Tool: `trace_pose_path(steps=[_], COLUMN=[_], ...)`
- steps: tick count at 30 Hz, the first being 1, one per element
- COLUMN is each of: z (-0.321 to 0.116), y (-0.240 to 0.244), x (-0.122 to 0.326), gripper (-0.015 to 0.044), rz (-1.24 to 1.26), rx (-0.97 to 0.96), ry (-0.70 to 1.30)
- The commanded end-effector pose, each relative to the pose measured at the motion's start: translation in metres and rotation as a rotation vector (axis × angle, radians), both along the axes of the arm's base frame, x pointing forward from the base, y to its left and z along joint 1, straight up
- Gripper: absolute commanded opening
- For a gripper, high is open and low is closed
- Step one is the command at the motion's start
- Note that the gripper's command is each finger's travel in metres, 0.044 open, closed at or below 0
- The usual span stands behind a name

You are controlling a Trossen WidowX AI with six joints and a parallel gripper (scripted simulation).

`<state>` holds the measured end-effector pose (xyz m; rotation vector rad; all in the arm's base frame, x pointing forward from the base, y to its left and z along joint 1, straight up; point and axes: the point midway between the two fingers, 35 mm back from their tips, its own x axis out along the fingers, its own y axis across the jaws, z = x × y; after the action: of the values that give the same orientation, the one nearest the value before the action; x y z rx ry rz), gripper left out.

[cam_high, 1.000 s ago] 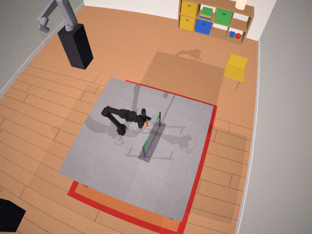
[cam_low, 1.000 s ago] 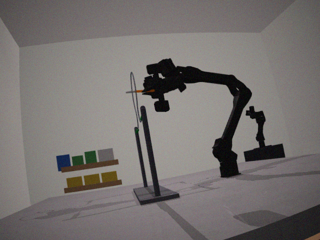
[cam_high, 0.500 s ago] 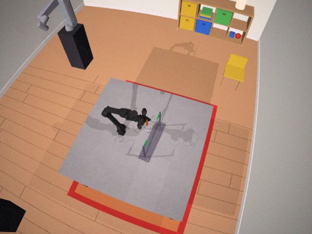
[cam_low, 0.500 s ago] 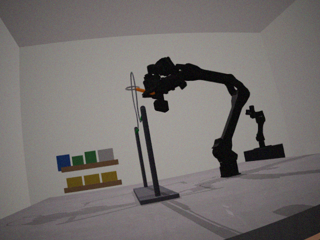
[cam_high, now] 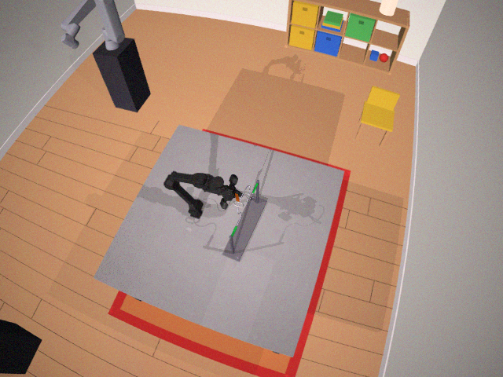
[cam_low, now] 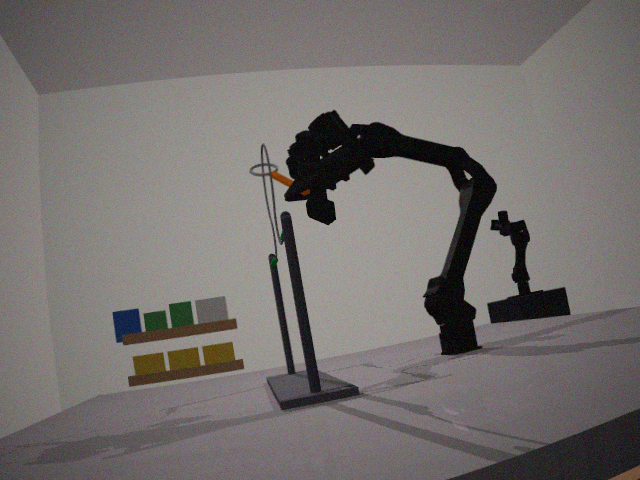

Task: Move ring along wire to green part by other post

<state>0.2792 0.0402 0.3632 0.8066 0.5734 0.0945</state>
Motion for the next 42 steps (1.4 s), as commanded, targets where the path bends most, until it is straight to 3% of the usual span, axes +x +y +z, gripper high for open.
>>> trace_pose_path(steps=[1,42], z=[-0.003,-0.014], y=[-0.002,-0.021], x=[0.002,0.001], gripper=[-0.0150,-0.0150], rz=[-0.001,-0.017], rx=[-0.063,-0.575], ry=[0.008,0.031])
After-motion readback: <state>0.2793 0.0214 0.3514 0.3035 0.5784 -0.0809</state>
